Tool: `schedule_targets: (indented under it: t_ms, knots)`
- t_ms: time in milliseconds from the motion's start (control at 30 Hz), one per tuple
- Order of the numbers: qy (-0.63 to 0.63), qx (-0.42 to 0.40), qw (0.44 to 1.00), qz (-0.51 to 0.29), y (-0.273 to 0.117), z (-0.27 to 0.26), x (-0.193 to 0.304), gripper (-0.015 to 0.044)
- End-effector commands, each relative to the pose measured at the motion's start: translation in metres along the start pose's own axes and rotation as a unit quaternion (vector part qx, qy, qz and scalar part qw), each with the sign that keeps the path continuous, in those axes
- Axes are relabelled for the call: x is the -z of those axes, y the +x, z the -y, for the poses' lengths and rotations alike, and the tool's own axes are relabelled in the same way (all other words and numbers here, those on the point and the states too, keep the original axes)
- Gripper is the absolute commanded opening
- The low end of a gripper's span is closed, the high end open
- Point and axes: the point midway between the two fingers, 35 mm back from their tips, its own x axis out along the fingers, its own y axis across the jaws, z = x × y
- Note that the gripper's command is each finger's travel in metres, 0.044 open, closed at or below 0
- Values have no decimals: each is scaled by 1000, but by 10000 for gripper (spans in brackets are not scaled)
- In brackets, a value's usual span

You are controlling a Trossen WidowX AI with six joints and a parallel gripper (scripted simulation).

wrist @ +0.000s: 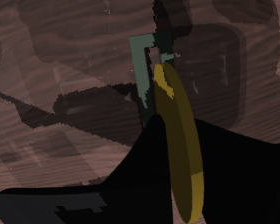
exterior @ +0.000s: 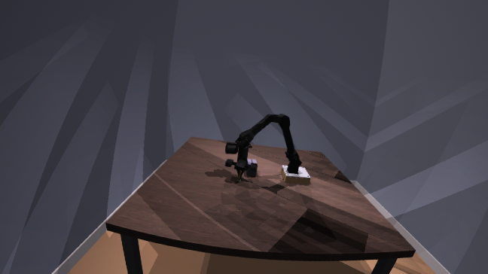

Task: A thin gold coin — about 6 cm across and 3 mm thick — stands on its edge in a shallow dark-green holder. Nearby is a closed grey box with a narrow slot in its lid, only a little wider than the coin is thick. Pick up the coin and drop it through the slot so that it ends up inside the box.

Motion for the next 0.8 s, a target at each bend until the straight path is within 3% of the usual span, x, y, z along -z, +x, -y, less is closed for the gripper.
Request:
schedule_targets:
  t_ms: [0,767]
  knots:
    - [-2,-2,1000,2,1,-1,0,0]
    - [-2,-1,1000,2,-42,3,-2,0]
